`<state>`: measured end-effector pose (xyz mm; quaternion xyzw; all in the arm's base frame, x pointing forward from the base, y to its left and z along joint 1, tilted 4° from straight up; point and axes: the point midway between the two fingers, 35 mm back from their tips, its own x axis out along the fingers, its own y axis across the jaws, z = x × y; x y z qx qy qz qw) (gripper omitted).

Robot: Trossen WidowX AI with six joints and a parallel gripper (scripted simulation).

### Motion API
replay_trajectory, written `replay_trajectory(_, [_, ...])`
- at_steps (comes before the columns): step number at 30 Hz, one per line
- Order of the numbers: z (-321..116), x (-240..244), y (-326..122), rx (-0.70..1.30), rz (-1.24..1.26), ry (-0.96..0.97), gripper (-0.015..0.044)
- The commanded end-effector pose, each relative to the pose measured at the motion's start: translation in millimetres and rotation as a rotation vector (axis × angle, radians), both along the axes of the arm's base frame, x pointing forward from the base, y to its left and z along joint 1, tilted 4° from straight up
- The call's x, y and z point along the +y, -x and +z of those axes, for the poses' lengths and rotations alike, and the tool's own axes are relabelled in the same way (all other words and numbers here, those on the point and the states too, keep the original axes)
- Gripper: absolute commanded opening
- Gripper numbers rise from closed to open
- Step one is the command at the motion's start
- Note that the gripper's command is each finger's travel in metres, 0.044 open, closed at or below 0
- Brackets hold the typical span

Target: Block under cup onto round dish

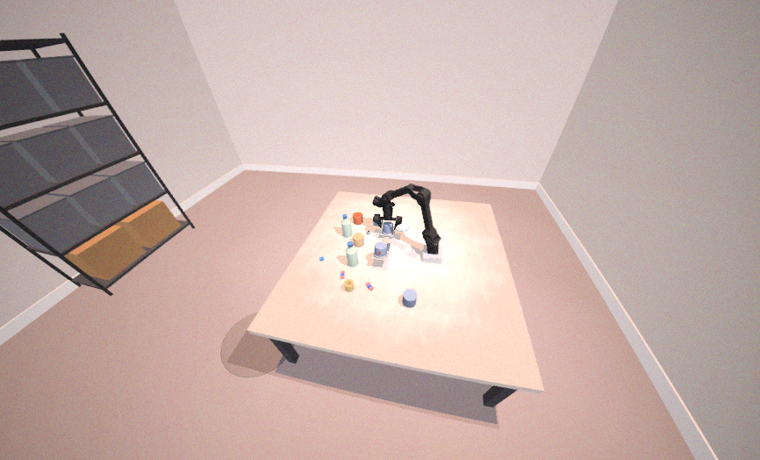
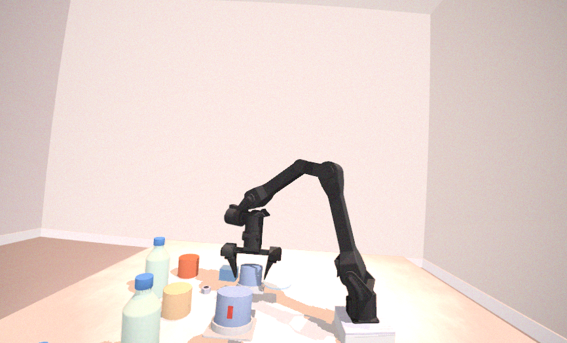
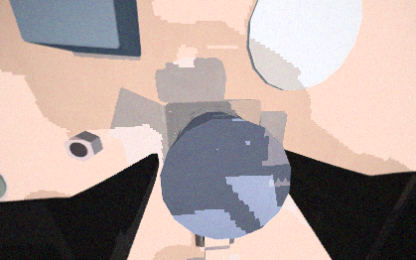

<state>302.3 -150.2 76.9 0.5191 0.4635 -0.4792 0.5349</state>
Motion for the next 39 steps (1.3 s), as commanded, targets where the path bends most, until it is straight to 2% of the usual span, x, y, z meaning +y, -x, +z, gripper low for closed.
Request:
replay_trajectory(1, [-6.2, 0.9, 2.3, 0.011, -0.004, -0.002, 0.0427])
replay_trajectory(19, [-6.2, 0.9, 2.3, 0.011, -0.004, -0.002, 0.0307])
replay_trajectory(31, [4.4, 0.0, 1.1, 0.011, -0.004, -0.002, 0.0000])
replay_trajectory(39, [14.6, -0.6, 0.3, 0.011, -0.004, -0.002, 0.0000])
